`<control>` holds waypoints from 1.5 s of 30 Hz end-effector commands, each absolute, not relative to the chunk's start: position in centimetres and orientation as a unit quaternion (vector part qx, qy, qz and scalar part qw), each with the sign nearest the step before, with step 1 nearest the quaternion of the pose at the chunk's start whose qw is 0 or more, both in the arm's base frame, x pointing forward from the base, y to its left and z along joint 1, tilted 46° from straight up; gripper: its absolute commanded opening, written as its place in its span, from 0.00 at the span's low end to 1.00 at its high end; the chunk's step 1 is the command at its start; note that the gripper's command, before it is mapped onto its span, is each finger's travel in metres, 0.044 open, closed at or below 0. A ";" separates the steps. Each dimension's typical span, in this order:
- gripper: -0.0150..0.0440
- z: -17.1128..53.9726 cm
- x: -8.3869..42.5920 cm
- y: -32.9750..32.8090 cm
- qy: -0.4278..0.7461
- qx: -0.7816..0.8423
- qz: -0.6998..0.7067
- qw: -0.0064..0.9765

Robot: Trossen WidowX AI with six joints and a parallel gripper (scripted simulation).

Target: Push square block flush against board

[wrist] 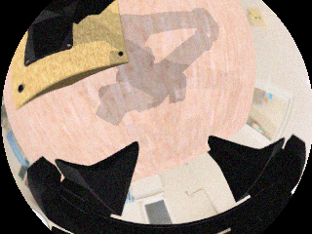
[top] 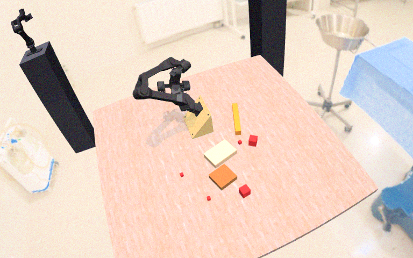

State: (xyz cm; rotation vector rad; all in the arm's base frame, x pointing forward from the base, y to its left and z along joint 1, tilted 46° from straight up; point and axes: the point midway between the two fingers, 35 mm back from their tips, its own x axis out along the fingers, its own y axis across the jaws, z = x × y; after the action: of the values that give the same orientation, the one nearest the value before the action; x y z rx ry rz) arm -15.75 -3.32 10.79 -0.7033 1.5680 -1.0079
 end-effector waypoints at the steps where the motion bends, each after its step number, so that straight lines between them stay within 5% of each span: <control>1: 0.89 10.8 -15.7 -3.3 0.661 -0.296 -0.425 0.544; 15: 0.26 5.6 -13.0 9.5 0.744 -0.218 -0.299 0.556; 32: 0.25 -2.5 6.3 20.2 0.716 -0.183 -0.195 0.645; 45: 0.25 -8.6 26.9 12.6 0.651 -0.270 -0.244 0.667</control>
State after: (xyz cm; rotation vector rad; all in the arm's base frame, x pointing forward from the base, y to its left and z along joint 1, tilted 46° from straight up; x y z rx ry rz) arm 24.01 15.05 -7.64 -0.5566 1.4828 -0.5174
